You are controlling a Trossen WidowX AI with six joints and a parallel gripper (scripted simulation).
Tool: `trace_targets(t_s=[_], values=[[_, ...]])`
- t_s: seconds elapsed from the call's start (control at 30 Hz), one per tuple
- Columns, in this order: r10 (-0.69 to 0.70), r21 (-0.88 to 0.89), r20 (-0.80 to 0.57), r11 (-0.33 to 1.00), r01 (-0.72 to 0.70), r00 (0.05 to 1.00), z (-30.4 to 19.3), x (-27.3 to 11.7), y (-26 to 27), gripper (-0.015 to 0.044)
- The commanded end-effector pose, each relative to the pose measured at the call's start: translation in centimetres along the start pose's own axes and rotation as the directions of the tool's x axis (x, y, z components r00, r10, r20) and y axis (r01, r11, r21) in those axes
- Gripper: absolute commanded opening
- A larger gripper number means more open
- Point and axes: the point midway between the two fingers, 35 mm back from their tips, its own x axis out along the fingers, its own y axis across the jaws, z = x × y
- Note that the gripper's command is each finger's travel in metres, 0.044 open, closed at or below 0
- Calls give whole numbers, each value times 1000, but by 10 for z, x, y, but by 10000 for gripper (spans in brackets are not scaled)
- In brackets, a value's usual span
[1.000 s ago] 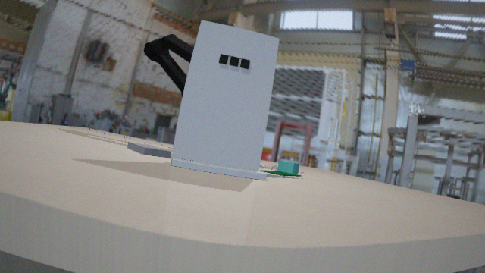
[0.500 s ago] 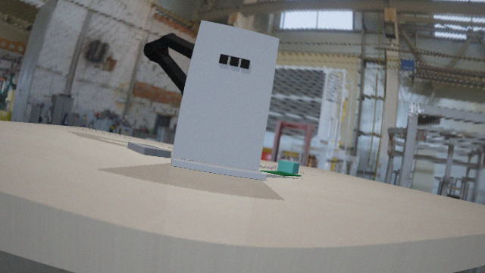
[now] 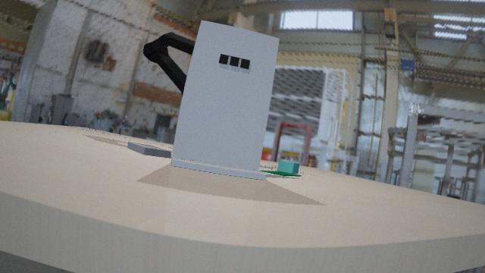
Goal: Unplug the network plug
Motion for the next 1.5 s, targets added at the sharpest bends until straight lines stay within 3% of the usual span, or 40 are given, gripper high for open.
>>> trace_targets(t_s=[0.0,0.33,1.47], values=[[9,7,3,1000,-9,1000,2,-5,4,156],[4,-1,3,1000,-4,1000,2,-11,6,156],[12,4,4,1000,-12,1000,3,-92,61,156]])
